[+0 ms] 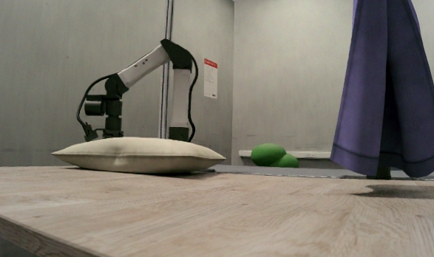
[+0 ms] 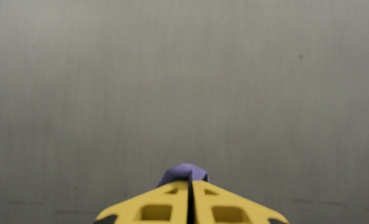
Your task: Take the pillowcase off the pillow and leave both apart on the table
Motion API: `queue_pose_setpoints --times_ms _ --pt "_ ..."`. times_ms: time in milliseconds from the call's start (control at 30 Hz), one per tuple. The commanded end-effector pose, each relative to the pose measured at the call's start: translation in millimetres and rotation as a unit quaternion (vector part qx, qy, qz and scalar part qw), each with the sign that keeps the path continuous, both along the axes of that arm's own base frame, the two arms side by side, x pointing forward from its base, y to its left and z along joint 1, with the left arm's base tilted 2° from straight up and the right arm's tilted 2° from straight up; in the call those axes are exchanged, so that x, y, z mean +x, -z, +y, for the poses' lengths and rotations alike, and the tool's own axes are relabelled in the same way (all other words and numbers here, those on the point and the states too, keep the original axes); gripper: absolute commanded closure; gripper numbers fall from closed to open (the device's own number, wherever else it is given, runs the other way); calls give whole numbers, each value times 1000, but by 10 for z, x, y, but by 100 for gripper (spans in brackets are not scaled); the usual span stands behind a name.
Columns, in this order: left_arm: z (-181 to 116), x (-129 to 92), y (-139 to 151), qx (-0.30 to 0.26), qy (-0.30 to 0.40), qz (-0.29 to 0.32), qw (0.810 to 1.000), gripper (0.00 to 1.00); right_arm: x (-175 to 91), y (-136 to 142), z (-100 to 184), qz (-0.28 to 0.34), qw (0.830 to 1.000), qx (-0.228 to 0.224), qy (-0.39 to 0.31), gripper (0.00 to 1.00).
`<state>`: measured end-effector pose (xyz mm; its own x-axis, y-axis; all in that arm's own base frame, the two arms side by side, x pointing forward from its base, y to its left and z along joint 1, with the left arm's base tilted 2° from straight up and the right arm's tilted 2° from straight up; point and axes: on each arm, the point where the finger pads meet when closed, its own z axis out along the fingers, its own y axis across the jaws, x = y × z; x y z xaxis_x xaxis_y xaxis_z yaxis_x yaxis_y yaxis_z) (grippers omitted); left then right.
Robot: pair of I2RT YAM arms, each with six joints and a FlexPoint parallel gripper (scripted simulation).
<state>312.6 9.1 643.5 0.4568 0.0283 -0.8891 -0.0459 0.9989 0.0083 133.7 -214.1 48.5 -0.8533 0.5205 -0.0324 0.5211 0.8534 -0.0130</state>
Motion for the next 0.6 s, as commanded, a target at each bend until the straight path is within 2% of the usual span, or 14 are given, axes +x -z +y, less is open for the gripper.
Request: queue_pose_setpoints --times_ms 0,67,100,567 --pt "-27 -123 -108 -3 8 -24 1000 100 -54 53 58 7 1000 14 6 40" --pt "-27 -123 -108 -3 8 -24 1000 100 -54 53 58 7 1000 14 6 40" --pt "-27 -123 -108 -3 8 -24 1000 100 24 -159 -88 -13 1000 -18 7 40" --pt "-27 -123 -108 -3 8 -24 1000 100 -10 -447 -61 -11 1000 -15 6 40"
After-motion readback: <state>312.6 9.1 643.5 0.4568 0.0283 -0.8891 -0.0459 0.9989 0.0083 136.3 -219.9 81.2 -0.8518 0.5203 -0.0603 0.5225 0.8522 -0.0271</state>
